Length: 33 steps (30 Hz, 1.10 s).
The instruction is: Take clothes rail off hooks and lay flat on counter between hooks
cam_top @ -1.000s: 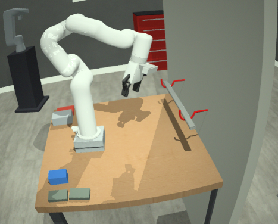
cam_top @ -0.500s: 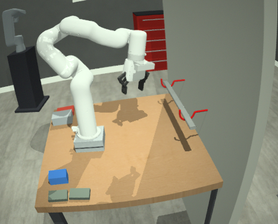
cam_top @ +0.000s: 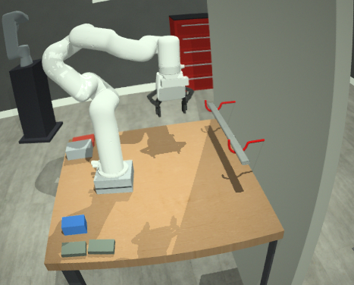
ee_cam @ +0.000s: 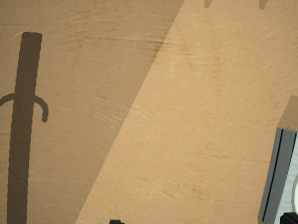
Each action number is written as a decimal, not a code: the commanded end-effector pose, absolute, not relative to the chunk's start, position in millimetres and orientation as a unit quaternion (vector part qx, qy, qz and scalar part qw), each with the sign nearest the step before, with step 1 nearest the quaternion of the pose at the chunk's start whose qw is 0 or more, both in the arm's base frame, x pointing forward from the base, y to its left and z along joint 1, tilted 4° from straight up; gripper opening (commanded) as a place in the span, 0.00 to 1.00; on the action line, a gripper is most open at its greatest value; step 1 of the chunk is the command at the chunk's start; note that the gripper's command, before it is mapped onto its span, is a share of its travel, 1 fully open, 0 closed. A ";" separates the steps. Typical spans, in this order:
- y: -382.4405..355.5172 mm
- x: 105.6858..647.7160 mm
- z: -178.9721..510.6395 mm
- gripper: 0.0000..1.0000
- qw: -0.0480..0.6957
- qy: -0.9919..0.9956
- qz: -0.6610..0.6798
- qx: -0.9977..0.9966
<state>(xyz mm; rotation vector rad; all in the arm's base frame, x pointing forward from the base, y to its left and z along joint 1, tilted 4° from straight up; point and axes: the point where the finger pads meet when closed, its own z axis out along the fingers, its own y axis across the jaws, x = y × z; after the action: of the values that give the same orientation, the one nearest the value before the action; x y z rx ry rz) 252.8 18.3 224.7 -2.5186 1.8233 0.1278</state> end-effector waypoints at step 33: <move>27.8 299.3 219.9 1.00 0.024 0.629 0.022 -0.777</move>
<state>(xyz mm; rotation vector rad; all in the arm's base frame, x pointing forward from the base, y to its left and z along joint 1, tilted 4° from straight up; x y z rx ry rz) 291.0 26.2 220.0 -2.4052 1.9493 0.0722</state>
